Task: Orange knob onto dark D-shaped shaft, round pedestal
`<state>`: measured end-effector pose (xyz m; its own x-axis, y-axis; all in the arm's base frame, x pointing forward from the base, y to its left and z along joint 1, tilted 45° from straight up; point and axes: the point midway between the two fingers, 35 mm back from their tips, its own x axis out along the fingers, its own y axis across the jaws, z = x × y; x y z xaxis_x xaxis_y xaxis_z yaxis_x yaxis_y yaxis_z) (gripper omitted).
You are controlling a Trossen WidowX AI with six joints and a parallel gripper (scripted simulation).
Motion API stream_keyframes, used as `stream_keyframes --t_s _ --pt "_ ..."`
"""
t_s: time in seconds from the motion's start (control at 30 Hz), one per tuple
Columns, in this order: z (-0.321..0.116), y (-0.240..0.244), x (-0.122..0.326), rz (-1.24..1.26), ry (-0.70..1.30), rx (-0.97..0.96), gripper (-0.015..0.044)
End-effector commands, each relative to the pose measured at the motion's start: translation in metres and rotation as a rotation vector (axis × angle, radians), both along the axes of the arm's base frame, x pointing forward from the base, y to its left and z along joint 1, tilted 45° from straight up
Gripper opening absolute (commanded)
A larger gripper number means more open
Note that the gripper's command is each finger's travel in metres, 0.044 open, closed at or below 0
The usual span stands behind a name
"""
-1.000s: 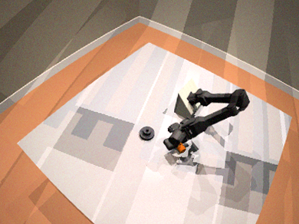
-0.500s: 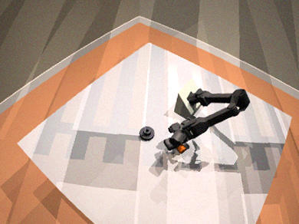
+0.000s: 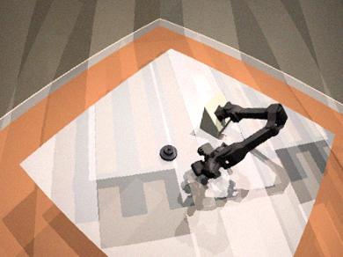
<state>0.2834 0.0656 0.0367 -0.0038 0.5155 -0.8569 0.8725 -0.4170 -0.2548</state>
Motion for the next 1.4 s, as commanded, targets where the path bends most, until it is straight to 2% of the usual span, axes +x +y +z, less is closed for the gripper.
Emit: stream_keyframes --t_s 0.0,1.37 --pt "0.005 0.001 0.003 0.018 0.030 -0.068 0.0180" --pt "0.039 0.025 0.023 0.201 0.323 -0.684 0.0180"
